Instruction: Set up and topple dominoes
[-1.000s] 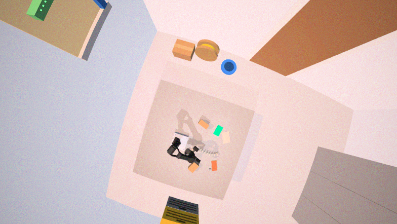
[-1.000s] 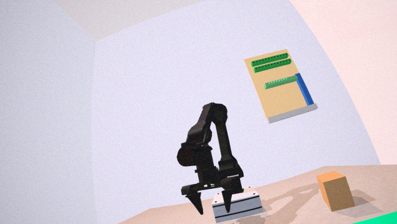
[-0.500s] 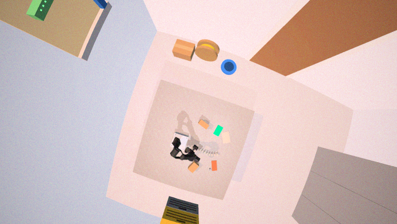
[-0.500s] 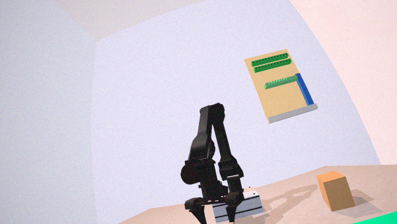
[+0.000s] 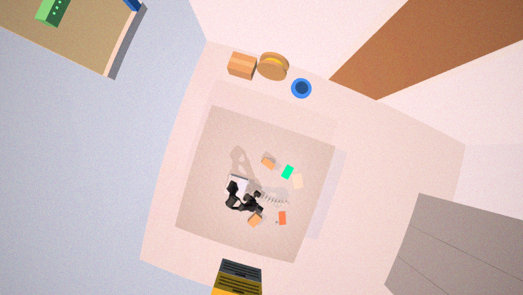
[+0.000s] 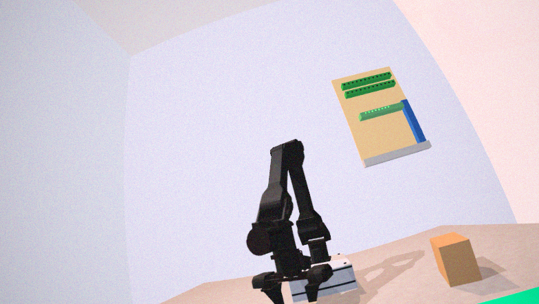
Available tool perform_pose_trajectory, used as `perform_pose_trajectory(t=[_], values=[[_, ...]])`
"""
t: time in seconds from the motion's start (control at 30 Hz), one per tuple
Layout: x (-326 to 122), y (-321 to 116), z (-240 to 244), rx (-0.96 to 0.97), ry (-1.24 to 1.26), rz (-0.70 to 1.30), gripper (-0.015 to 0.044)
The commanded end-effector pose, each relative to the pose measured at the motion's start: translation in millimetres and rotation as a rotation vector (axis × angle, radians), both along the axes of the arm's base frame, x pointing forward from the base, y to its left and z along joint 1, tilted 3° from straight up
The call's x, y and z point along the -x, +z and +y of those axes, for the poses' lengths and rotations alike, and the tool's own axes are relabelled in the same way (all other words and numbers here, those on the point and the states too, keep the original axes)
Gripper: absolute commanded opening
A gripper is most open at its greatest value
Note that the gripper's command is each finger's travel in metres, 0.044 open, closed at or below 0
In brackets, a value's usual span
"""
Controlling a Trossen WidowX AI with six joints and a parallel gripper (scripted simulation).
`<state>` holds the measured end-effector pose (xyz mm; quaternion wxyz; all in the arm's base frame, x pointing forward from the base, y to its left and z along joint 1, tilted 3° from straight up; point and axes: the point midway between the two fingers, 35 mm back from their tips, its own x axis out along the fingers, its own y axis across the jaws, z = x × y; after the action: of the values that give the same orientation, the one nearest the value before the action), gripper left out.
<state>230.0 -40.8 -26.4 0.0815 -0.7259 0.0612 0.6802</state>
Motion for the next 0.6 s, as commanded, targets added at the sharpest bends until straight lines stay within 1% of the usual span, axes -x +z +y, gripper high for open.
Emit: perform_pose_trajectory(t=[0.0, 0.17, 0.2, 0.5, 0.57], values=[[0.2, -0.6, -0.4, 0.003, 0.005, 0.001, 0.0256], [0.2, -0.6, -0.4, 0.003, 0.005, 0.001, 0.0125], [0.2, -0.6, -0.4, 0.003, 0.005, 0.001, 0.0107], [0.2, -0.6, -0.4, 0.003, 0.005, 0.001, 0.0107], [0.4, 7.6, -0.6, 0.003, 0.004, 0.001, 0.0107]])
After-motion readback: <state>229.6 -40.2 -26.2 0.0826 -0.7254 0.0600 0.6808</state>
